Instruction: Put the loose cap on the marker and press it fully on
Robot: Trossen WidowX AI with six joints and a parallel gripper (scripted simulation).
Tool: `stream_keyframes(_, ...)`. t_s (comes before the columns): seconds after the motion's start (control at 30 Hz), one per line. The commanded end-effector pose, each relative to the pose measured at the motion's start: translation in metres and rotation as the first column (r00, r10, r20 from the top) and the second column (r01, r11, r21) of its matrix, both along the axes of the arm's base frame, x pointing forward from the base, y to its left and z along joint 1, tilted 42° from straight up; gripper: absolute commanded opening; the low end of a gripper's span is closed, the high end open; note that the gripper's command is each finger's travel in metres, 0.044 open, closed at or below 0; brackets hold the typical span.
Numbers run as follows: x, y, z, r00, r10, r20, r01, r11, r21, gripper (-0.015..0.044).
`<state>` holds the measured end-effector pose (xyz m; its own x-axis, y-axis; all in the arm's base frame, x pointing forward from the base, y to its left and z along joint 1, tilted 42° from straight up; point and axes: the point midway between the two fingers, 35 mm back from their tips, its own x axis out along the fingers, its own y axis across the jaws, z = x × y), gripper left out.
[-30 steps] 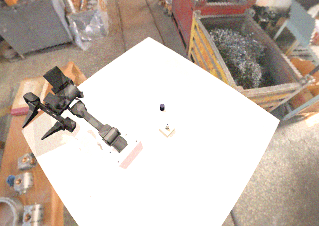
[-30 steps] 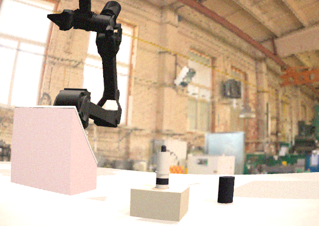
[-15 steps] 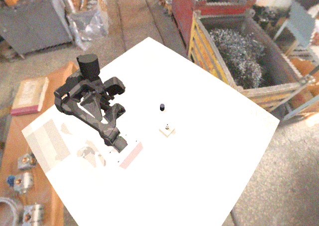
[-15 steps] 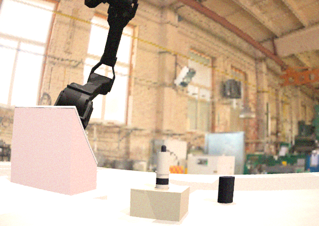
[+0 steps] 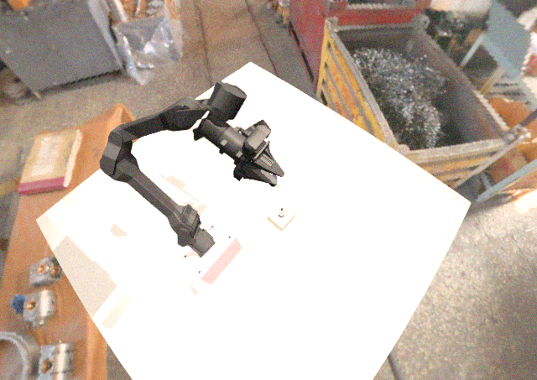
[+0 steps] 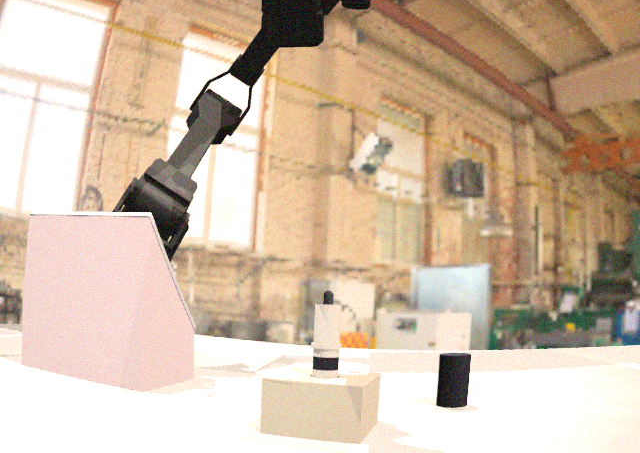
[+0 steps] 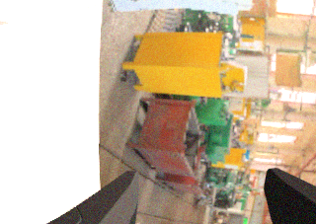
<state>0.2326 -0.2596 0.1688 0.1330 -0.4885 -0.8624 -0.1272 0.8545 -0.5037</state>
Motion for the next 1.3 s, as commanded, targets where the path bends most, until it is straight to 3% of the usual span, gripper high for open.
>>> stream_keyframes(0.0,0.046,0.046,-0.042,0.979,0.202,-0.017,-0.194,0.957,0.218,0.0253)
stream_keyframes(0.2,0.085,0.108,-0.078,0.928,0.372,0.027,-0.341,0.818,0.463,0.0253)
stream_keyframes(0.43,0.119,0.21,-0.114,0.862,0.488,0.138,-0.402,0.491,0.773,0.0253)
stream_keyframes(0.6,0.129,0.273,-0.129,0.846,0.499,0.189,-0.352,0.255,0.901,0.0253)
stream_keyframes(0.9,0.129,0.276,-0.129,0.846,0.499,0.19,-0.348,0.246,0.904,0.0253)
stream_keyframes(1.03,0.127,0.297,-0.153,0.846,0.499,0.191,-0.349,0.245,0.905,0.0253)
stream_keyframes(1.27,0.126,0.302,-0.159,0.846,0.499,0.191,-0.349,0.245,0.905,0.0253)
